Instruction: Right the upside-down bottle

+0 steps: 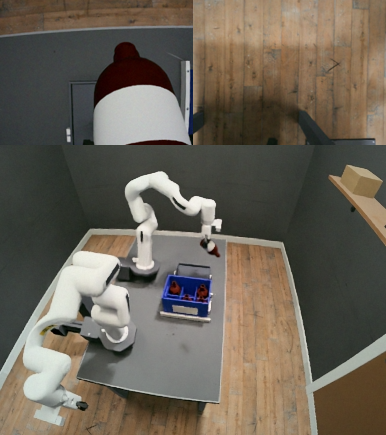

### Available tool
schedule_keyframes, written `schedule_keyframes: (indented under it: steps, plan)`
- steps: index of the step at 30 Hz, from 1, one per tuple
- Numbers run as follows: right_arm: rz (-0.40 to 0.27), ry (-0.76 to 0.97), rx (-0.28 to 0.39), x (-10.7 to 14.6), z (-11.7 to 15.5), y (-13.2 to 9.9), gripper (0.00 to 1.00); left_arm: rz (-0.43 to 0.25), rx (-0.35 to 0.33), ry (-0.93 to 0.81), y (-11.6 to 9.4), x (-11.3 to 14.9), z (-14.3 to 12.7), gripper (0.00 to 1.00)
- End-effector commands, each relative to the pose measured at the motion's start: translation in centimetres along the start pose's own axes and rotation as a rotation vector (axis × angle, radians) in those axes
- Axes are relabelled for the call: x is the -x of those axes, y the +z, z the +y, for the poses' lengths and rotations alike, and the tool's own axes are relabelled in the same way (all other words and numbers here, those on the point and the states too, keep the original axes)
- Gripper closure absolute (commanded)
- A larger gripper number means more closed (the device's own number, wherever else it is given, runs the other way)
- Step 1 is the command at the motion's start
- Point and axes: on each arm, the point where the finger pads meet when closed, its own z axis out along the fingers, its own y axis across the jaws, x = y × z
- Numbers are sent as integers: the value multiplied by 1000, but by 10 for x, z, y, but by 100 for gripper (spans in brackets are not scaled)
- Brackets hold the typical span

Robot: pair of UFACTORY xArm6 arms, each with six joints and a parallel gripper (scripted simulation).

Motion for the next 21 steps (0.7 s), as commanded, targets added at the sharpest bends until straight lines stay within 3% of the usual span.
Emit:
schedule_keyframes:
  steps: [1, 21]
  plan:
    - [4, 0, 0, -1, 0, -2, 0, 5, 0, -1, -1, -1, 0, 23]
    - [4, 0, 0, -1, 0, -2, 0, 5, 0, -1, 15, -1, 0, 23]
